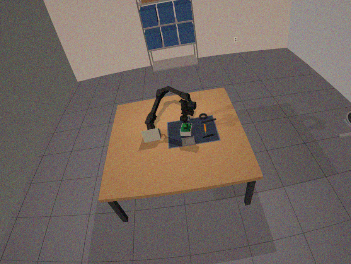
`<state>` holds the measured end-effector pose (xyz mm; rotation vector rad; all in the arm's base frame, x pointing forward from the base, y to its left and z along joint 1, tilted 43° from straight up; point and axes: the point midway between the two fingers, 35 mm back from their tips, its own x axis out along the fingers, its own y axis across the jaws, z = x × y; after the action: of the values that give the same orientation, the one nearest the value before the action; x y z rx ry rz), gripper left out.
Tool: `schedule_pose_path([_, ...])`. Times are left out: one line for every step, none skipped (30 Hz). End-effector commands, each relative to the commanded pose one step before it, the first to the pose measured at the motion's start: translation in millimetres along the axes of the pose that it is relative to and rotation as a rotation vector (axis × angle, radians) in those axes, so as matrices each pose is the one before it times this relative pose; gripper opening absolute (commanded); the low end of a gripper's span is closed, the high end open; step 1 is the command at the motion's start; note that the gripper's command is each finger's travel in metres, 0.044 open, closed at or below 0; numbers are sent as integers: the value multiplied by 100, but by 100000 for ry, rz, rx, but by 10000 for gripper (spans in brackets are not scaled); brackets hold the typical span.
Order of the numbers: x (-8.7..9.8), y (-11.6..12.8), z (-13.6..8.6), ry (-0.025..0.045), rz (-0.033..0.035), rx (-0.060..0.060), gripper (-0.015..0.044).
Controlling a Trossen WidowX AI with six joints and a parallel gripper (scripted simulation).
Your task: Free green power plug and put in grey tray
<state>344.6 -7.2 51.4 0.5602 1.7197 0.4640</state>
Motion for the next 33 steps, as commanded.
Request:
schedule_pose_path([-1928,-781,-197,-4393,4543,408,0])
schedule_pose_path([2,-261,-2,-17,2998,8,0])
schedule_pose_path([3,-268,-2,-12,3082,7,0])
schedule_pose_path([3,-261,-3,-6,3007,5,0])
schedule_pose_path([3,-241,-3,0,2779,3,0])
schedule_pose_path([2,-209,-3,5,2411,1,0])
schedule_pose_path([2,-167,-3,8,1926,0,0])
schedule_pose_path([1,-117,-2,9,1351,-1,0])
schedule_pose_path([-77,-52,-1,7,712,0,0])
schedule_pose_path([0,0,0,0,0,0,0])
schedule_pose_path([0,50,1,4,-581,0,0])
schedule_pose_path([0,109,2,-5,-1269,1,0])
schedule_pose_path([1,160,3,-7,-1854,1,0])
schedule_pose_path([2,204,3,-7,-2352,0,0])
schedule_pose_path([3,237,3,-5,-2737,-2,0])
schedule_pose_path([19,421,1,66,-4852,-14,0])
schedule_pose_path([-133,-1,-1,1,-5,3,0])
schedule_pose_path([-133,-1,0,1,-5,3,0])
schedule_pose_path([-133,-1,0,1,-5,3,0])
schedule_pose_path([-133,-1,0,1,-5,3,0])
schedule_pose_path([-133,-1,0,1,-5,3,0])
schedule_pose_path([-133,-1,0,1,-5,3,0])
schedule_pose_path([-133,-1,0,1,-5,3,0])
schedule_pose_path([0,0,0,0,0,0,0])
schedule_pose_path([0,0,0,0,0,0,0])
schedule_pose_path([0,0,0,0,0,0,0])
schedule_pose_path([0,0,0,0,0,0,0])
schedule_pose_path([644,6,-5,-3,29,-13,0])
schedule_pose_path([297,2,6,-5,9,-5,0])
schedule_pose_path([296,2,0,-3,12,-5,0])
schedule_pose_path([296,2,0,-3,12,-5,0])
schedule_pose_path([296,2,0,-2,12,-5,0])
schedule_pose_path([296,2,0,-2,12,-5,0])
